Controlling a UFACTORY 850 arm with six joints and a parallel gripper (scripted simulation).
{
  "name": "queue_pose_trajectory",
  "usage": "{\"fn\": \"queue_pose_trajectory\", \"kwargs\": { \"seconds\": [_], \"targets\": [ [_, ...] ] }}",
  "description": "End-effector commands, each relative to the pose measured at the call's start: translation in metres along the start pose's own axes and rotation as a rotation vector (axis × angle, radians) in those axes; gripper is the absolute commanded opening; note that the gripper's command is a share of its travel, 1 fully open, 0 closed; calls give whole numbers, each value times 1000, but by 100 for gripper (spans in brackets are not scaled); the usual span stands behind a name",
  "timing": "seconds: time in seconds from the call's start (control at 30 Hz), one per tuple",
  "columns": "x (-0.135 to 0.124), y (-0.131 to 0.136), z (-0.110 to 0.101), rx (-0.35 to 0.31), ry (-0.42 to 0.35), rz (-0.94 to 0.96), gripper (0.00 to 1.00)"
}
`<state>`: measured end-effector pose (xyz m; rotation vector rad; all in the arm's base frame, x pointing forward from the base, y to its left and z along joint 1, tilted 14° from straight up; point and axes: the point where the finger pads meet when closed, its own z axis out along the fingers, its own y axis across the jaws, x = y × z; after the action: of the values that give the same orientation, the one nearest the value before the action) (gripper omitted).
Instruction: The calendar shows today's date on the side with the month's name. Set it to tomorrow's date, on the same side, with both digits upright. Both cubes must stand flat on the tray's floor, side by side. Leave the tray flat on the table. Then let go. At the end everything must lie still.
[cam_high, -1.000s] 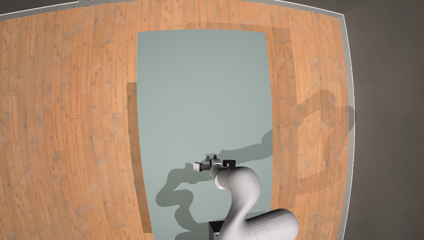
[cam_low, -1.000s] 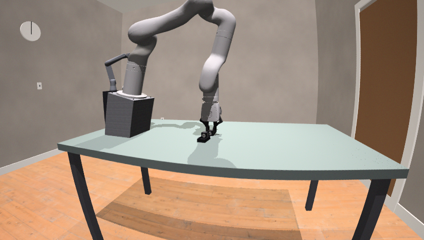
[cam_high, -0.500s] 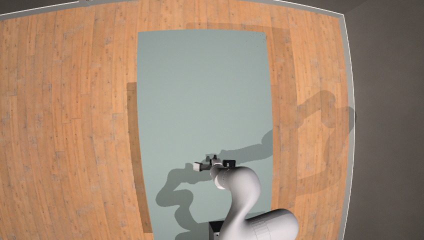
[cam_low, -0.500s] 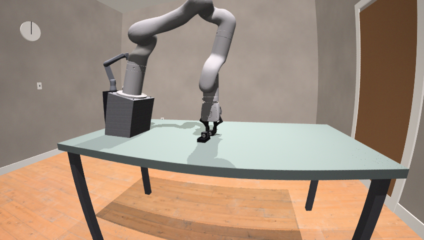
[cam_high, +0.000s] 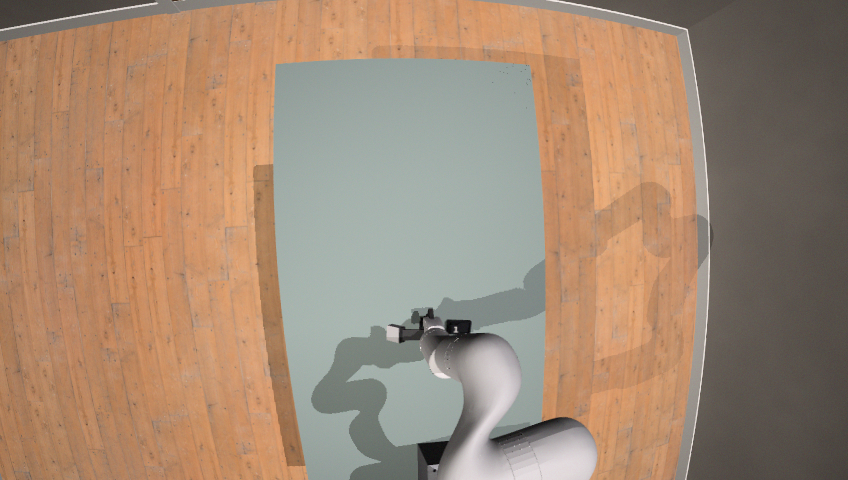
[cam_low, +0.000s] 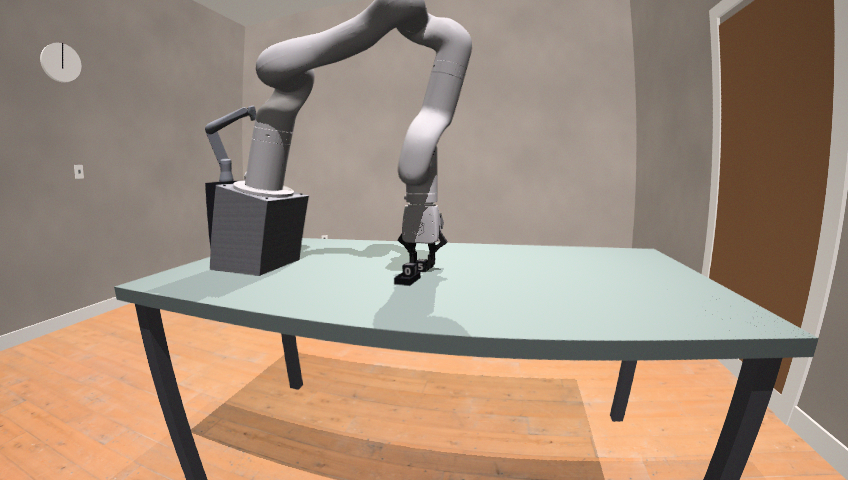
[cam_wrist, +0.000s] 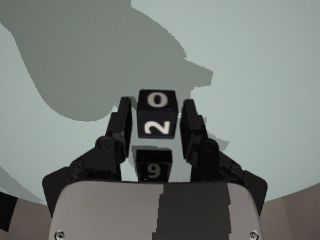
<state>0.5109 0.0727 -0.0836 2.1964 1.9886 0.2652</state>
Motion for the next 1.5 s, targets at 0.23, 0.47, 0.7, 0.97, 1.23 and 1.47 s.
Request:
{"fn": "queue_pose_trajectory", "kwargs": {
  "seconds": [0.23, 0.47, 0.7, 0.97, 1.23, 1.47],
  "targets": [
    [0, 1, -4, -1, 0, 0, 47],
    [0, 1, -29, -1, 0, 0, 47],
    [0, 1, -57, -1, 0, 0, 47],
    [0, 1, -87, -1, 0, 0, 47],
    [0, 1, -90, -1, 0, 0, 100],
    [0, 1, -90, -1, 0, 0, 100]
  ]
}}
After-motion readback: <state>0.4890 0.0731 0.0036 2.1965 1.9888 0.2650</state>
